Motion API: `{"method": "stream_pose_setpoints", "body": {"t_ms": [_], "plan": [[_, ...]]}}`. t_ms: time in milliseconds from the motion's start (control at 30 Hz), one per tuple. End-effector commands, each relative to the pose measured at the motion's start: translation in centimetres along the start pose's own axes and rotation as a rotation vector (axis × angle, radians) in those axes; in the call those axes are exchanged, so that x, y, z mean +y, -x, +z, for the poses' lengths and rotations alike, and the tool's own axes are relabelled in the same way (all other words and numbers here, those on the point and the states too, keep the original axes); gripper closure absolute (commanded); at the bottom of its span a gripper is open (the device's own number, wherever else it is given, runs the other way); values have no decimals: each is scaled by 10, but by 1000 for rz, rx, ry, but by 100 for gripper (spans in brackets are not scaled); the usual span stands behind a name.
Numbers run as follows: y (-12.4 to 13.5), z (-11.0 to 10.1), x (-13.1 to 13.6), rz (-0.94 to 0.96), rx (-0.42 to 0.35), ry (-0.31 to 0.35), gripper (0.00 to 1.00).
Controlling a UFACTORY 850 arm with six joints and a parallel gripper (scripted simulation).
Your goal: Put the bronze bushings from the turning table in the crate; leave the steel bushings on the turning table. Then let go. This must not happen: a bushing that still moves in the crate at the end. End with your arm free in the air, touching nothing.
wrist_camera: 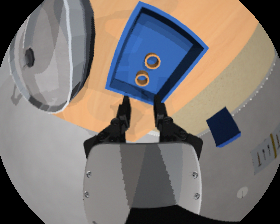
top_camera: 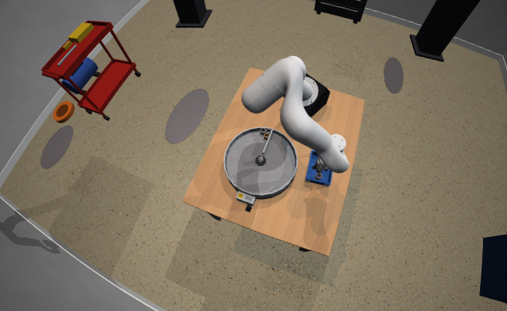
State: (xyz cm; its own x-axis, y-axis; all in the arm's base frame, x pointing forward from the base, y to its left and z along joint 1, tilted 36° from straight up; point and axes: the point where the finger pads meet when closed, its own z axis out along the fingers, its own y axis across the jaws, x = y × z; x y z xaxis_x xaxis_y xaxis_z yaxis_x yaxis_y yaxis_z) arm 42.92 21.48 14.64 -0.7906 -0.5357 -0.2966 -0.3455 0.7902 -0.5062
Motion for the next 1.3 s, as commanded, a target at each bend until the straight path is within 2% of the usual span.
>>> {"method": "stream_pose_setpoints", "body": {"t_ms": [0, 1233, 1267], "plan": [[1, -1, 0, 0, -1, 0, 59], [1, -1, 0, 0, -1, 0, 59], [1, -1, 0, 0, -1, 0, 90]]}}
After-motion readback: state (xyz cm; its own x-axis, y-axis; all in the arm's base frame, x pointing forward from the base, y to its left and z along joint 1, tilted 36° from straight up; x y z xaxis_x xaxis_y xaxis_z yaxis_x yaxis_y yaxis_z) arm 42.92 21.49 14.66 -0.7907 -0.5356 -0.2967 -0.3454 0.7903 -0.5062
